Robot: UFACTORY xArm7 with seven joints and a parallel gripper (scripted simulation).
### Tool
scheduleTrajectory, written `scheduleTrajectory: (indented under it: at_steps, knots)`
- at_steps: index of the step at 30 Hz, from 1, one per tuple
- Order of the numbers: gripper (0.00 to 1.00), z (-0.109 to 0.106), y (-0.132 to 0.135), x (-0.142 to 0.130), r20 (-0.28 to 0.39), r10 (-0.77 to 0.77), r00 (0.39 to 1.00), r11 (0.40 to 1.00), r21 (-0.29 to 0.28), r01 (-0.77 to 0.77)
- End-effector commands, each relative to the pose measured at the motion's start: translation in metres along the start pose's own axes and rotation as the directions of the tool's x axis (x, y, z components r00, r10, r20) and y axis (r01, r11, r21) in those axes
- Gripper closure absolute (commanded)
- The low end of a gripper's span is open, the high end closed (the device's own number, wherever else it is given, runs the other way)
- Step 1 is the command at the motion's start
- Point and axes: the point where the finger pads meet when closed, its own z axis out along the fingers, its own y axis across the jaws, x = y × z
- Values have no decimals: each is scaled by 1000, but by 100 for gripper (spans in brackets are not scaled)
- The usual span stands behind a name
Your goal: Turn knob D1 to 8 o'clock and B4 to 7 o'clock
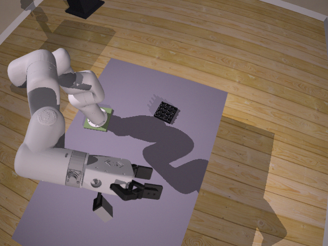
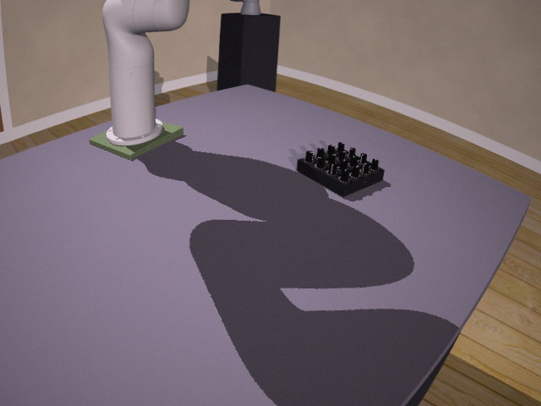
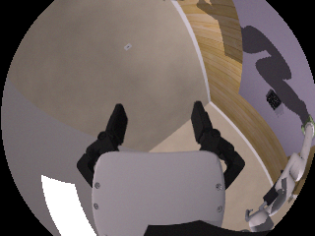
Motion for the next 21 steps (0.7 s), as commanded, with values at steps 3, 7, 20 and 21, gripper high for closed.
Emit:
scheduleTrajectory:
  at_steps: [3, 7, 20, 21]
  knots:
    - [0, 21, 16, -49, 43, -104, 994, 994, -41, 106]
    - [0, 28, 22, -63, 56, -135, 989, 989, -54, 138]
    - [0, 49, 45, -107, 102, -231, 968, 966, -94, 241]
    - [0, 54, 51, -116, 113, -253, 961, 959, -103, 264]
